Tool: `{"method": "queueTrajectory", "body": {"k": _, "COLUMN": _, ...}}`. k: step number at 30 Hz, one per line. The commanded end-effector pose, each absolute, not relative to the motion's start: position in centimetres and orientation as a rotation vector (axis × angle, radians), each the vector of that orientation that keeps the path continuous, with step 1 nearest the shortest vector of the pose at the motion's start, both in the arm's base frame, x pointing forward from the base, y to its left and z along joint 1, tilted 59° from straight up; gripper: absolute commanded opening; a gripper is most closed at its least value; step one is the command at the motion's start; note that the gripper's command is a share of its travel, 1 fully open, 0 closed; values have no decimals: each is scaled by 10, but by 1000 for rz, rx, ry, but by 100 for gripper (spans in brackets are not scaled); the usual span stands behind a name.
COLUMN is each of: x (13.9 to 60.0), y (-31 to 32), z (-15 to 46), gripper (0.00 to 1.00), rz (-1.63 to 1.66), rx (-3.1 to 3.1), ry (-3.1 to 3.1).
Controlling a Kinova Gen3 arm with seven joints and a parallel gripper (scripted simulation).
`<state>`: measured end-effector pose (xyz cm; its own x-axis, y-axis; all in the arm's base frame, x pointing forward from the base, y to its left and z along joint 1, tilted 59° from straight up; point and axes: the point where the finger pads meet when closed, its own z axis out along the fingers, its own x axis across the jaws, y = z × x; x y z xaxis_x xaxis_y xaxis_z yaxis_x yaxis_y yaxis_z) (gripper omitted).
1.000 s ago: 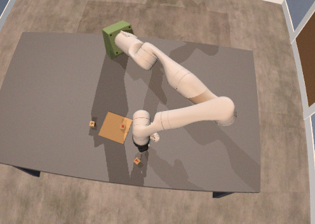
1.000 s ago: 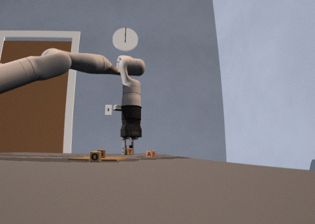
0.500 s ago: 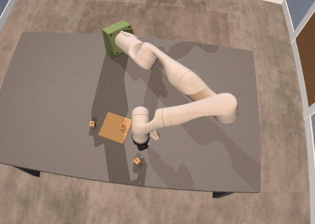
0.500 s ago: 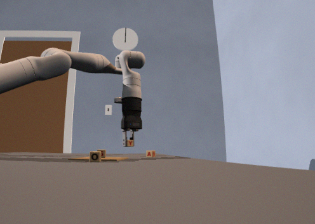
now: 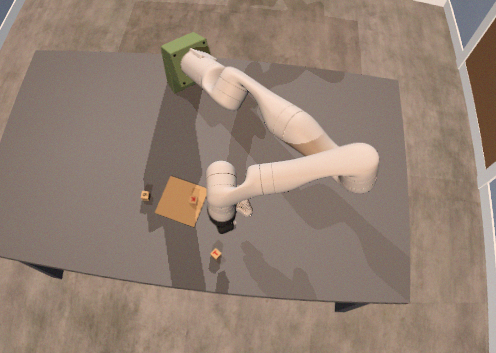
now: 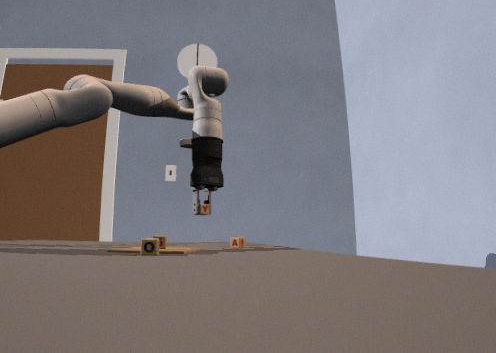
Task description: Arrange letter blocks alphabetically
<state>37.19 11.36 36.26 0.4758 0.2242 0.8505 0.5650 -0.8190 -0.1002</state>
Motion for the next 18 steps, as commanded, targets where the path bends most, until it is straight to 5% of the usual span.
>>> {"method": "queueTrajectory", "body": {"k": 1, "x": 365, "y": 112, "z": 367, "gripper": 49, "rz": -1270, "rx": -2362, "ry": -671}}
{"method": "queueTrajectory", "body": {"k": 18, "x": 356, "y": 106, "z": 373, "gripper": 49, "rz": -1268, "rx": -2362, "ry": -668}}
